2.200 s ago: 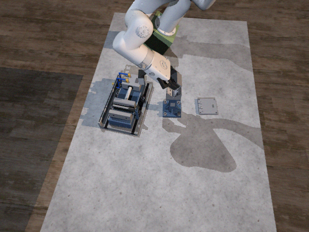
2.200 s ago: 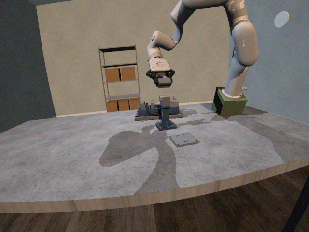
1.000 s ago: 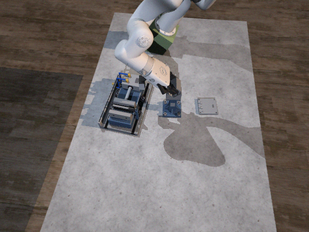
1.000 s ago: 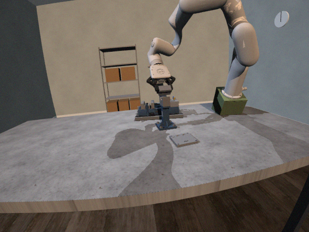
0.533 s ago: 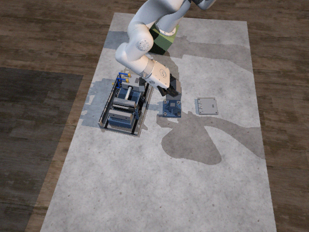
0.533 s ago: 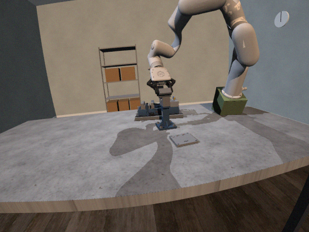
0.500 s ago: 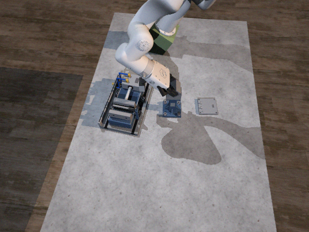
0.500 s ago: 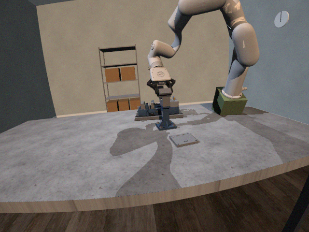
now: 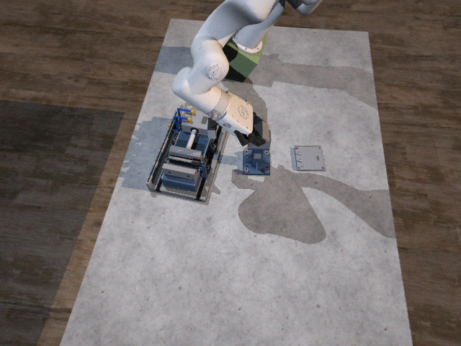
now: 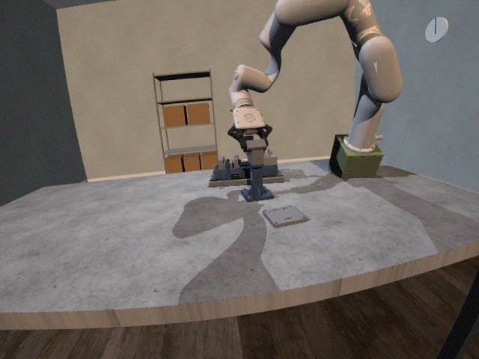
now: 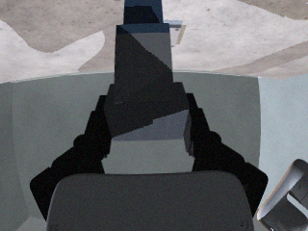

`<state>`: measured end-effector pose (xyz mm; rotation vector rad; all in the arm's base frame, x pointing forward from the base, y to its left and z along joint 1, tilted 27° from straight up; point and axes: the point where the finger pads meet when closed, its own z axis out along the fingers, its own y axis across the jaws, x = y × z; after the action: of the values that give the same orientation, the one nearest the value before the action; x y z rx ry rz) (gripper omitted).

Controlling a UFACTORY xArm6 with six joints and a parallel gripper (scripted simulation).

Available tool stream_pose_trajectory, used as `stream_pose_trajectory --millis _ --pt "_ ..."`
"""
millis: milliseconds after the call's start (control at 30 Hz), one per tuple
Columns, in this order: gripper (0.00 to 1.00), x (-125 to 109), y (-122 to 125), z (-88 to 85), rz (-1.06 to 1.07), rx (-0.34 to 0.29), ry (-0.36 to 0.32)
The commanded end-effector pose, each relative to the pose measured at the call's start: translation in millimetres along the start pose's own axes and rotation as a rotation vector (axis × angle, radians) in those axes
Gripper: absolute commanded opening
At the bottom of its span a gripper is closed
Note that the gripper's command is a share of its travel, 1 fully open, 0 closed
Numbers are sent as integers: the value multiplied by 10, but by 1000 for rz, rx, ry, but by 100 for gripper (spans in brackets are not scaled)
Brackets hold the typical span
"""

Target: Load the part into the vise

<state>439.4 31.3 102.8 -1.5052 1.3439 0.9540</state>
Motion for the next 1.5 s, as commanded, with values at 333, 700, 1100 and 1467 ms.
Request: stream_pose_trajectory --millis 333,700,1100,1467 --pt "0 29 -11 24 -3 2 2" --pt "0 38 -11 32 -3 2 2" --pt "0 38 -11 33 -3 2 2" --pt "89 38 -11 33 -3 2 2"
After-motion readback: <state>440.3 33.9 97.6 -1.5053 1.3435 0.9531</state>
